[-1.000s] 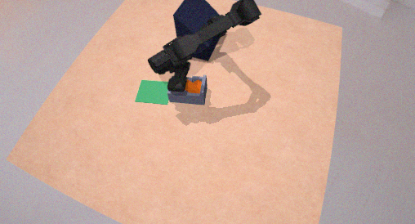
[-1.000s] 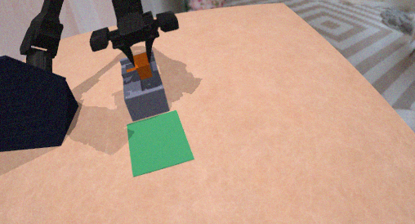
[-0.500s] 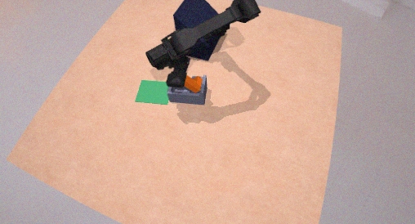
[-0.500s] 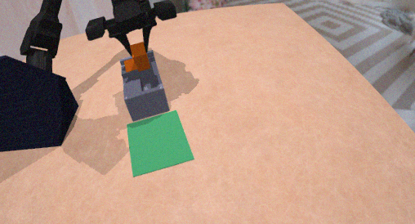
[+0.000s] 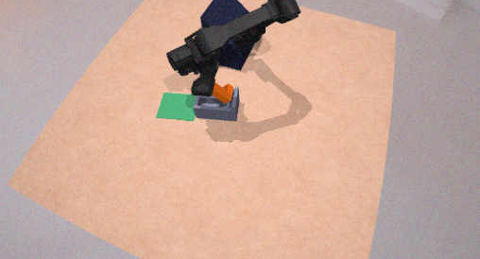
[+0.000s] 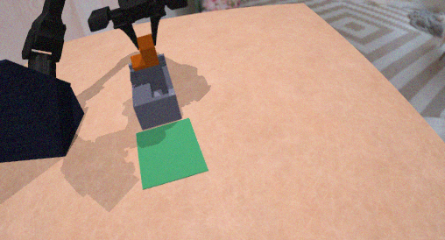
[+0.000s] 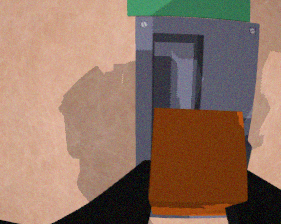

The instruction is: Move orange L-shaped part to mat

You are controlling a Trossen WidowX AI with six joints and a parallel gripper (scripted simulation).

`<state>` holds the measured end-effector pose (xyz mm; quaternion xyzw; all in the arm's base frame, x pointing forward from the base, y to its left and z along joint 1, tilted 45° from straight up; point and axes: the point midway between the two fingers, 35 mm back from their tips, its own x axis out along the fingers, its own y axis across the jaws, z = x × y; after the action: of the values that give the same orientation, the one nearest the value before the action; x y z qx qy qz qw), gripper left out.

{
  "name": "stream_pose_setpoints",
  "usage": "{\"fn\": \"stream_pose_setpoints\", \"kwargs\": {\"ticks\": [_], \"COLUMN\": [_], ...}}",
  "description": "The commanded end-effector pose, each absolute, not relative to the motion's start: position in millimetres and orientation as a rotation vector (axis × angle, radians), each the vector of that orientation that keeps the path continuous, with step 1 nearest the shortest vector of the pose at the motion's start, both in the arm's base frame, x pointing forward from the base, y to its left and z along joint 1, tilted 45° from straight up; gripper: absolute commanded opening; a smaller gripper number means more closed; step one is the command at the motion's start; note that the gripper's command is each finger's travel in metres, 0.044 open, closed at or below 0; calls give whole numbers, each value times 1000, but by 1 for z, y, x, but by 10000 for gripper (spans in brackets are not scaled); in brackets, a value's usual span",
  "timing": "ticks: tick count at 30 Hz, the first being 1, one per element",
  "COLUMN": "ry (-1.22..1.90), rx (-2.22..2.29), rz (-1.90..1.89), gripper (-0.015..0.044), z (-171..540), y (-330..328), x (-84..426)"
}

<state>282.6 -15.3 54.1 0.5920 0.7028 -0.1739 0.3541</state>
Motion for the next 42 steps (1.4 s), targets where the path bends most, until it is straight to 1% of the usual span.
{"fn": "stream_pose_setpoints", "kwargs": {"ticks": [1, 10, 42], "ry": [1807, 1806, 1798], "rx": [1524, 1523, 1517], "rz": [-444, -444, -448], "gripper": [0, 0, 0], "z": [57, 53, -43], "y": [-18, -25, -119], "x": [285, 286, 316]}}
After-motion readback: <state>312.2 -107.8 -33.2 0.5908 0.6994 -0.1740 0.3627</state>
